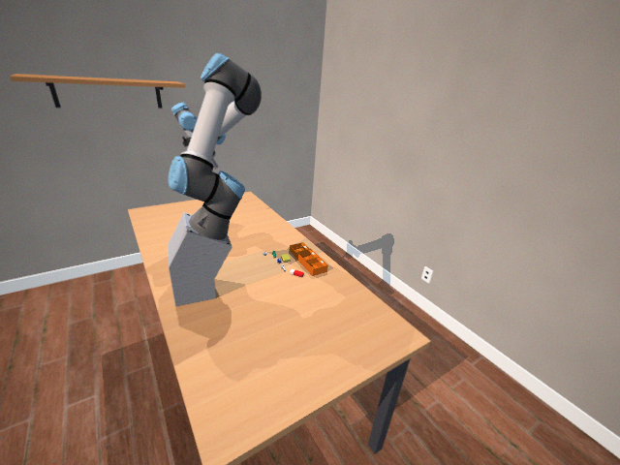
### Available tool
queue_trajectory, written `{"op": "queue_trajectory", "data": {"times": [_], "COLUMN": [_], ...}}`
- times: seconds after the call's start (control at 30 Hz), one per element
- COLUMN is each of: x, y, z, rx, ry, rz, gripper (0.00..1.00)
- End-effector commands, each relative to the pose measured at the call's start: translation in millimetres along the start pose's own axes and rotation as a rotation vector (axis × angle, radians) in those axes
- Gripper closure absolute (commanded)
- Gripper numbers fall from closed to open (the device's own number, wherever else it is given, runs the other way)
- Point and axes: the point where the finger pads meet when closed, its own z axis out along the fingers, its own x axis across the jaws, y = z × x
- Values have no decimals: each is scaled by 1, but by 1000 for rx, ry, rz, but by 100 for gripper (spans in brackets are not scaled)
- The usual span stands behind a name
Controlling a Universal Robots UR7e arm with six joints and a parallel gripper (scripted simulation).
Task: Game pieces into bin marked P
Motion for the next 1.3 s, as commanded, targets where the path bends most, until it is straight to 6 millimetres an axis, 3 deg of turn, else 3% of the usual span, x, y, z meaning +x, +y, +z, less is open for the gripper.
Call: {"op": "queue_trajectory", "data": {"times": [0.0, 0.53, 0.57, 1.03, 1.27], "x": [0, 0, 2, 37, 42], "y": [1, 1, -2, -42, -48], "z": [-1, -1, 7, 111, 127], "rx": [-1, -1, -1, -1, -1], "ry": [1, 1, 1, 1, 1], "rz": [1, 1, 1, 1, 1], "gripper": [0, 0, 69, 69, 69]}}
